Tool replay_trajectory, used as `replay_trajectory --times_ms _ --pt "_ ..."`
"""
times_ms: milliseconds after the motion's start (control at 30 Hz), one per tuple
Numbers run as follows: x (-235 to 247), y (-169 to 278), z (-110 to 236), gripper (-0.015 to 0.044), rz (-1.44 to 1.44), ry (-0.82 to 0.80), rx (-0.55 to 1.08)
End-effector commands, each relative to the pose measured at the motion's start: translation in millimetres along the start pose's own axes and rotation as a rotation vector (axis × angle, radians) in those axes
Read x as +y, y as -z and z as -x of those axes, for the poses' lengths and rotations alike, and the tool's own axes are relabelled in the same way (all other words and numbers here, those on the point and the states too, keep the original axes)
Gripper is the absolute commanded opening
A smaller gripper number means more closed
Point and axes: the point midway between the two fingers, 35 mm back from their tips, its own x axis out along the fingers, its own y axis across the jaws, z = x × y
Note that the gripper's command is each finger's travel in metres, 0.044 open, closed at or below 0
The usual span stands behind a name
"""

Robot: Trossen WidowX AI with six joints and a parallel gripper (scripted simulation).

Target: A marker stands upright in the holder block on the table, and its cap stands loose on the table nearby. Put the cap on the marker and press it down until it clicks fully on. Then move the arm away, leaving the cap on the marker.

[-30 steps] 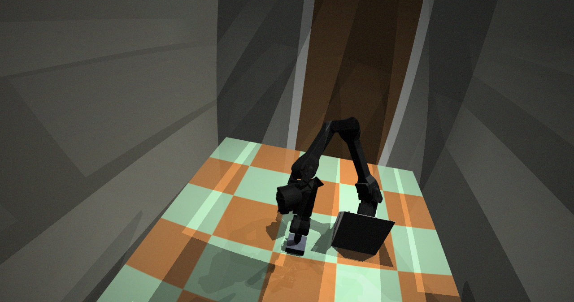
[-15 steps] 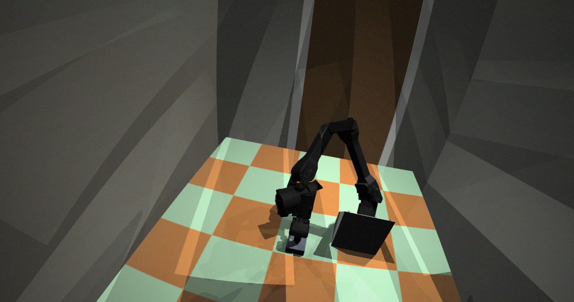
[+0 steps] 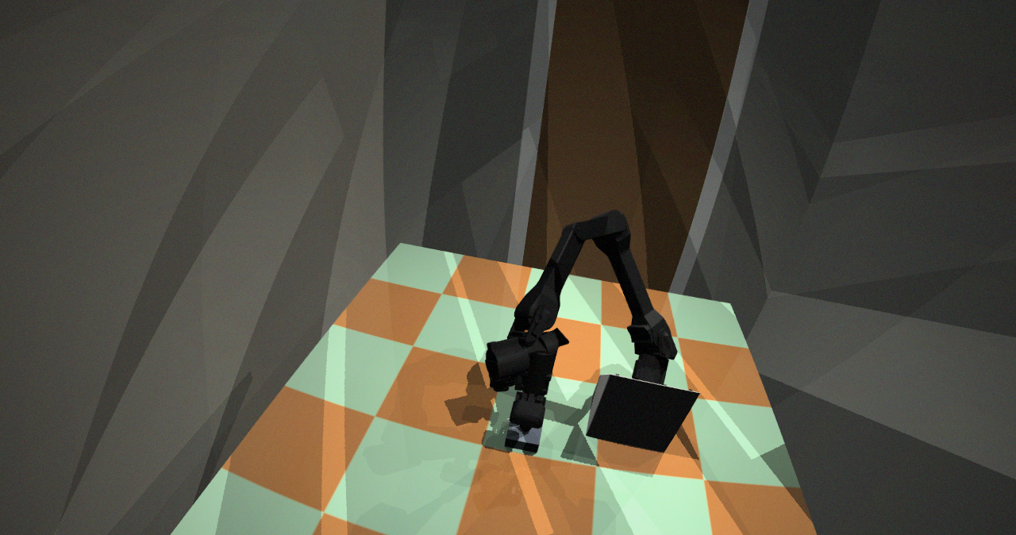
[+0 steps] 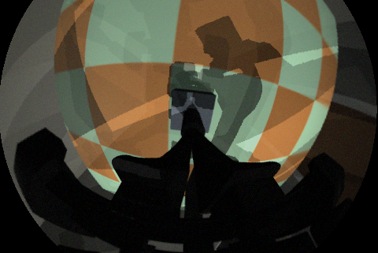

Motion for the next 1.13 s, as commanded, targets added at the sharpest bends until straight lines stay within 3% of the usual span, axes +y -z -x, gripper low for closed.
replay_trajectory --times_ms 0,233,433,633,1100 --pt "-1 2 -7 0.0000 0.008 0.006 0.007" --pt "0 -1 2 0.0000 -0.001 -0.001 -0.001" --pt "2 -1 86 0.0000 0.001 -0.005 0.000" --pt "2 -1 89 0.0000 0.001 -0.005 0.000" --pt "2 -1 89 0.0368 0.001 -0.005 0.000"
